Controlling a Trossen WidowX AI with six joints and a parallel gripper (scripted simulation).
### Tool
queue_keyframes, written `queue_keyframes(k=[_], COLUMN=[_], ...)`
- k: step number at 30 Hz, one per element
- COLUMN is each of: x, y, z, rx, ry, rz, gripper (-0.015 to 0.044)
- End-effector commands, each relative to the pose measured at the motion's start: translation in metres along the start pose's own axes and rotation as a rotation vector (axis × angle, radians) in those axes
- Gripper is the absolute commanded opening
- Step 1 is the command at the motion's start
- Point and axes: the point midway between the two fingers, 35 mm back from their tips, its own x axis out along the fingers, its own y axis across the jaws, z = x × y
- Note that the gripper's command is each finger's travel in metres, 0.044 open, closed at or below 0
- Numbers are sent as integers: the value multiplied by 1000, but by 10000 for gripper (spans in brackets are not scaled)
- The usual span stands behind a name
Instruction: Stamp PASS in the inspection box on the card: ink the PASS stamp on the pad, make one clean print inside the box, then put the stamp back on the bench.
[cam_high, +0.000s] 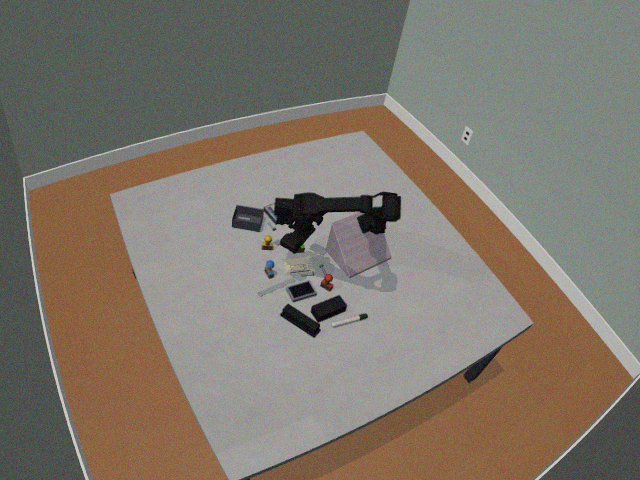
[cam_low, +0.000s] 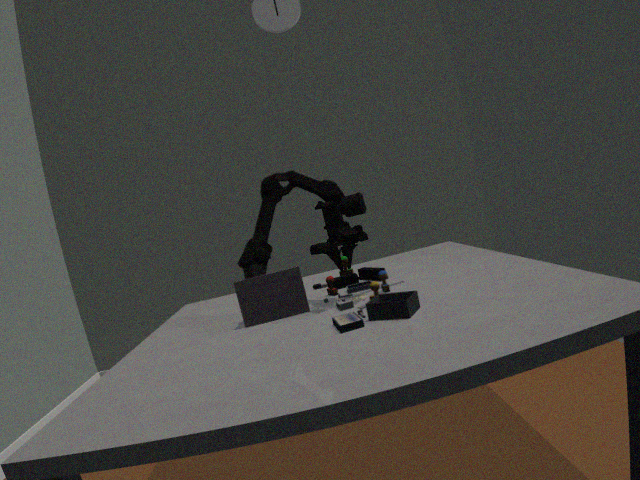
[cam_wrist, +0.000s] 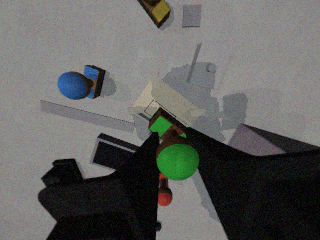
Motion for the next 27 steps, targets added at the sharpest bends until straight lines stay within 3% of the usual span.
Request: queue_keyframes(k=[1, 21, 27], x=[0, 4, 6], y=[-19, -127, -131], z=[18, 82, 83], rx=[8, 0, 0], ry=[-6, 0, 2], rz=[-9, -12, -11], gripper=[0, 0, 0])
